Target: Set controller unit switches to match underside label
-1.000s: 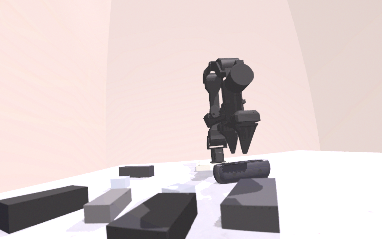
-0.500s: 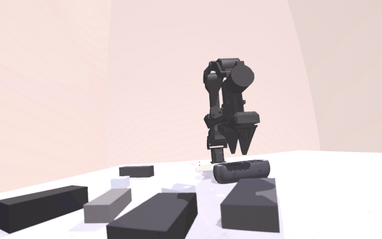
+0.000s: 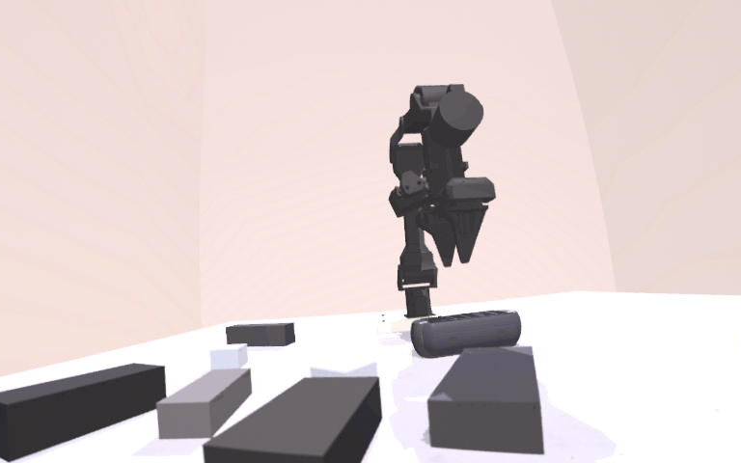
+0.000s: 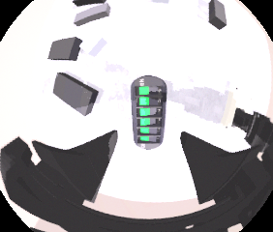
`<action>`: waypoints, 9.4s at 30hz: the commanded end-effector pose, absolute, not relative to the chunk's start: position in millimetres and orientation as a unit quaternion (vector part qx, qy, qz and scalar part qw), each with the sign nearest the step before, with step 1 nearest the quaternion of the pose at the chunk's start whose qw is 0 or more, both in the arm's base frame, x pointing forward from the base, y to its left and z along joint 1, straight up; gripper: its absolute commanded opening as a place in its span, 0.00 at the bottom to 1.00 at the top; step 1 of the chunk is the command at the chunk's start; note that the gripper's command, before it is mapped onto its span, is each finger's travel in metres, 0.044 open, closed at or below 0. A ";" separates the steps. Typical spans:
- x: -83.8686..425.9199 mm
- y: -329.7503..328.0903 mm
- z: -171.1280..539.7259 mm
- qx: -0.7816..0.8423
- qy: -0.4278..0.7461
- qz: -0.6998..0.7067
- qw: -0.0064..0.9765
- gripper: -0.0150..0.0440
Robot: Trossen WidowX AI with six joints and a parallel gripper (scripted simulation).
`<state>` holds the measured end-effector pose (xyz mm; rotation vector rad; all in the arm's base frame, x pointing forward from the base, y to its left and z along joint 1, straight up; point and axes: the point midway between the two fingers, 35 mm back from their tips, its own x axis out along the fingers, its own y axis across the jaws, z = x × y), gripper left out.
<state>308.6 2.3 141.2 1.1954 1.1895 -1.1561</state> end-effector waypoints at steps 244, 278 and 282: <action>302.8 6.8 79.3 0.486 0.513 -0.471 0.527 0.25; 304.1 6.2 131.5 0.488 0.510 -0.472 0.528 0.25; 304.2 6.2 131.4 0.488 0.510 -0.472 0.529 0.43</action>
